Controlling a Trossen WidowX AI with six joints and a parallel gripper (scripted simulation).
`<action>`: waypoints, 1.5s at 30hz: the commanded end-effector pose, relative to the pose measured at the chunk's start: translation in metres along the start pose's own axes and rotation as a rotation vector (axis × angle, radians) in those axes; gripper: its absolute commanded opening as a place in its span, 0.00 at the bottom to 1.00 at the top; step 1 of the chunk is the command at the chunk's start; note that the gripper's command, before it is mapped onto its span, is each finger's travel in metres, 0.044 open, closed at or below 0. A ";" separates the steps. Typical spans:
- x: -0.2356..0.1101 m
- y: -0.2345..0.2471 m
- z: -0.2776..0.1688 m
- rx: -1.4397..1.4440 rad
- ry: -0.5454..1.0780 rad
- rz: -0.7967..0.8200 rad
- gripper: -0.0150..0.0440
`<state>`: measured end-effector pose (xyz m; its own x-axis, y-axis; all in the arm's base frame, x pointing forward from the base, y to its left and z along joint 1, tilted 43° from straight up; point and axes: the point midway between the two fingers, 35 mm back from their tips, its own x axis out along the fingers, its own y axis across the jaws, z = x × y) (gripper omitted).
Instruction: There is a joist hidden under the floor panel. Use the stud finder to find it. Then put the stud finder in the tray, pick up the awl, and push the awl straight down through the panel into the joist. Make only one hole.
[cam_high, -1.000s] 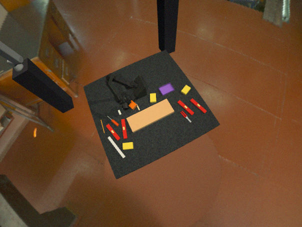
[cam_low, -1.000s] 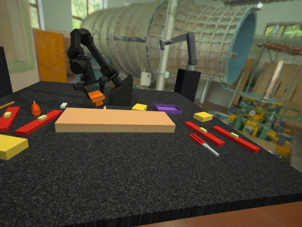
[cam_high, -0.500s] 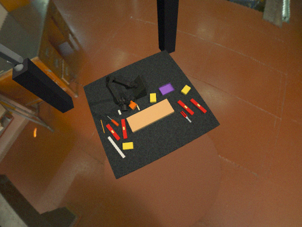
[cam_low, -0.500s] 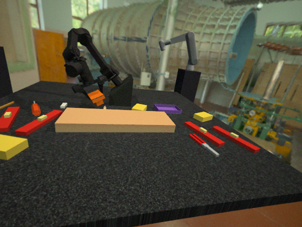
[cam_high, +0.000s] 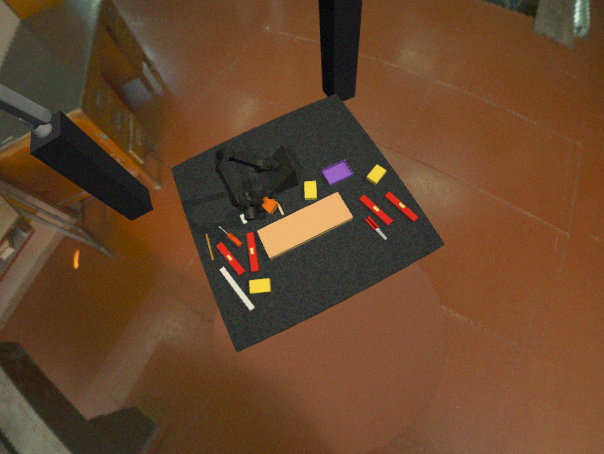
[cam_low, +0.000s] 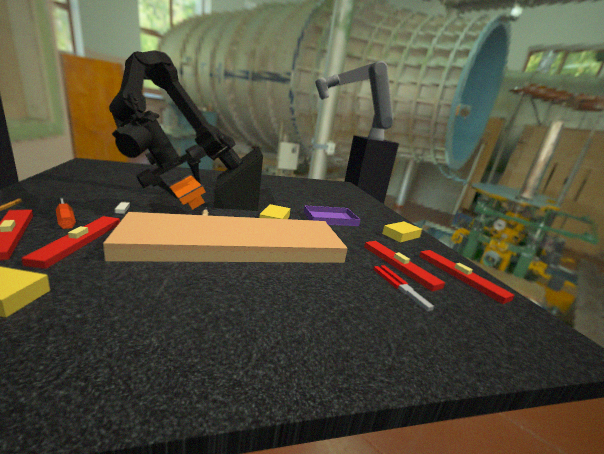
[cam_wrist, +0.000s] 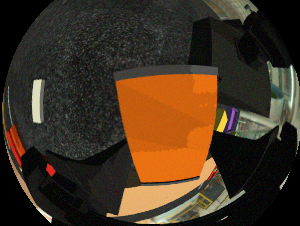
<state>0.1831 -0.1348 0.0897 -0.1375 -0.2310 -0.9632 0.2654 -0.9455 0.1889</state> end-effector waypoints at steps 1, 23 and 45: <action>-0.002 0.001 -0.002 -0.004 0.012 -0.039 0.25; -0.001 0.004 -0.001 0.001 0.007 -0.187 0.25; -0.001 0.009 -0.001 0.018 0.016 -0.355 0.25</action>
<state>0.1850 -0.1438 0.0909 -0.2067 0.0827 -0.9749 0.1883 -0.9744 -0.1226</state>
